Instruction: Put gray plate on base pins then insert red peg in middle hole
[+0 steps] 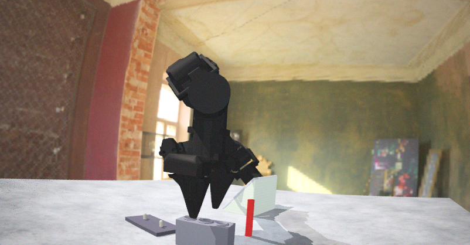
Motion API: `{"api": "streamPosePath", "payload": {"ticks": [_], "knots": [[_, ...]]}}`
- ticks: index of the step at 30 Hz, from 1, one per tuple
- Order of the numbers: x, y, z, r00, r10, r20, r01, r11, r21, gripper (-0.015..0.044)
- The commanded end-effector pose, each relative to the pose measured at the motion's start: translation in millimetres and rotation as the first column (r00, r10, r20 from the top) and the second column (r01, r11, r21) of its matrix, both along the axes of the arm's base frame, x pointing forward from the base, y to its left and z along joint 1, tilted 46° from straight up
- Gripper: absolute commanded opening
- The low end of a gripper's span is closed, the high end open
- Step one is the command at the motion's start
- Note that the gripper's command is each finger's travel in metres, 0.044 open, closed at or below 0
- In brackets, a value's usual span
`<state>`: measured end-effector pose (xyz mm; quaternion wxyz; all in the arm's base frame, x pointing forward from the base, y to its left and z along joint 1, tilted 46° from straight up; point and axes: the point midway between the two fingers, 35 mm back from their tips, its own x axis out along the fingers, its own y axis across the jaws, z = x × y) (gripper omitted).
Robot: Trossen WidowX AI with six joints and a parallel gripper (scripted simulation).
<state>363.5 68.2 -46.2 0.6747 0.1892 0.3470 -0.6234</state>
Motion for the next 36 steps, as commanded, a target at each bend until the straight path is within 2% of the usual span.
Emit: {"api": "streamPosePath", "payload": {"ticks": [1,35,36], "knots": [[-2,-6,-6,1.0,0.003,-0.009,-0.003,1.0,-0.006,0.044],[-4,-44,-42,1.0,0.003,-0.009,-0.003,1.0,-0.009,0.044],[-4,-44,-42,1.0,0.003,-0.009,-0.003,1.0,-0.009,0.0414]]}}
